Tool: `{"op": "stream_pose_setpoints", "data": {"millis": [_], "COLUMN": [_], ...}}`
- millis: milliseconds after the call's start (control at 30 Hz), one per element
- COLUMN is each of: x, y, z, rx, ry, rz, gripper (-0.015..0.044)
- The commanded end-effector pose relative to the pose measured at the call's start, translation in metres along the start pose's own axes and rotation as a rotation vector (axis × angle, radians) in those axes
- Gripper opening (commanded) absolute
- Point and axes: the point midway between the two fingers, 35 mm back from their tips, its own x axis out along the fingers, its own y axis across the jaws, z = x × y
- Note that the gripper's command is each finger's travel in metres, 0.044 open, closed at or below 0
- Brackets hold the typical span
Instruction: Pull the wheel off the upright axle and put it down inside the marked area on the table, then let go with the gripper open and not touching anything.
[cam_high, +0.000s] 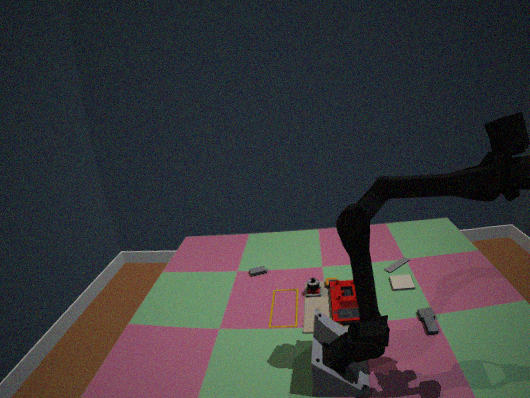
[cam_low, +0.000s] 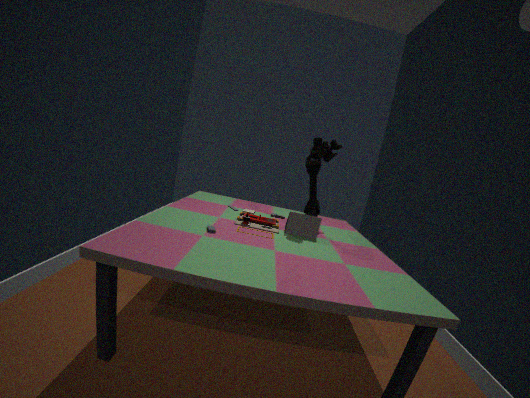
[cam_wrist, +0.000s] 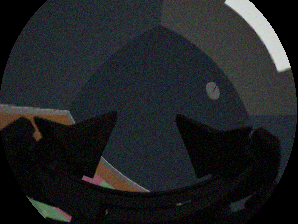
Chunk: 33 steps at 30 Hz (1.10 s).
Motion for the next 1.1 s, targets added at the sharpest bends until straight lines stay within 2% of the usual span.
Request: {"op": "stream_pose_setpoints", "data": {"millis": [0,100,300,633,800,967,1067], "x": [0.000,0.004,0.004,-0.044,-0.096,-0.164,-0.204], "y": [0.002,0.033,0.109,0.223,0.284,0.332,0.344], "z": [0.000,-0.007,-0.024,-0.047,-0.056,-0.063,-0.060], "rx": [0.004,0.056,0.163,0.286,0.348,0.385,0.341], "ry": [-0.001,-0.004,0.080,0.233,0.361,0.501,0.505], "rz": [0.008,0.114,0.329,0.684,0.877,1.060,1.211], "gripper": [0.0374,0.0300,0.0300,0.0300,0.0300,0.0300,0.0300]}}
